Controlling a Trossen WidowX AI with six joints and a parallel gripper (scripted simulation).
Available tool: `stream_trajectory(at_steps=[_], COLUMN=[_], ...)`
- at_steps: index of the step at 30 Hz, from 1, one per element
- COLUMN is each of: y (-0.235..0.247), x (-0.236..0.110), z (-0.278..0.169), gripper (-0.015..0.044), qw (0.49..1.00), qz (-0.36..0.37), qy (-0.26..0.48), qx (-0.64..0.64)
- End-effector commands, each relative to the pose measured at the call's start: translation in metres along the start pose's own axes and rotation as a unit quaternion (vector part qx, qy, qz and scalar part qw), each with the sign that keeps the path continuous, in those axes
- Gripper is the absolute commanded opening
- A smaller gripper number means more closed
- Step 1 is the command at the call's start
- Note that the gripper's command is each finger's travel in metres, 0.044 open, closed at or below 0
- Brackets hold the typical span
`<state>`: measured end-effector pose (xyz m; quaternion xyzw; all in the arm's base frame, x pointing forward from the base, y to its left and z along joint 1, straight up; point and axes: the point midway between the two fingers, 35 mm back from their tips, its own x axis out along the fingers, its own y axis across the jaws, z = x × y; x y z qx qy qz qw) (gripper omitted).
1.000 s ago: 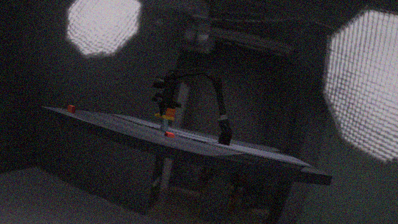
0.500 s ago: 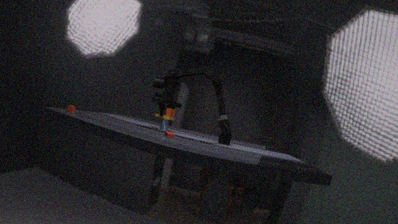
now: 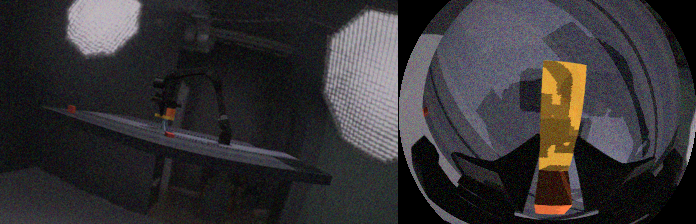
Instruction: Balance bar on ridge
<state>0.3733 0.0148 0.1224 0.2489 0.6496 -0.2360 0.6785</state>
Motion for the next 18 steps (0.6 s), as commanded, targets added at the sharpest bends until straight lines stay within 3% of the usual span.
stream_trajectory(at_steps=[1, 2, 8, 18], y=[0.0000, 0.0000, 0.0000, 0.0000], x=[0.0002, 0.0002, 0.0002, 0.0002], z=[0.0000, 0.0000, 0.0000, 0.0000], gripper=[0.0000, 0.0000, 0.0158, 0.0167], qw=[1.000, 1.000, 1.000, 1.000], qz=[0.000, 0.000, 0.000, 0.000], qy=[0.000, 0.000, 0.000, 0.000], qx=[0.000, 0.000, 0.000, 0.000])
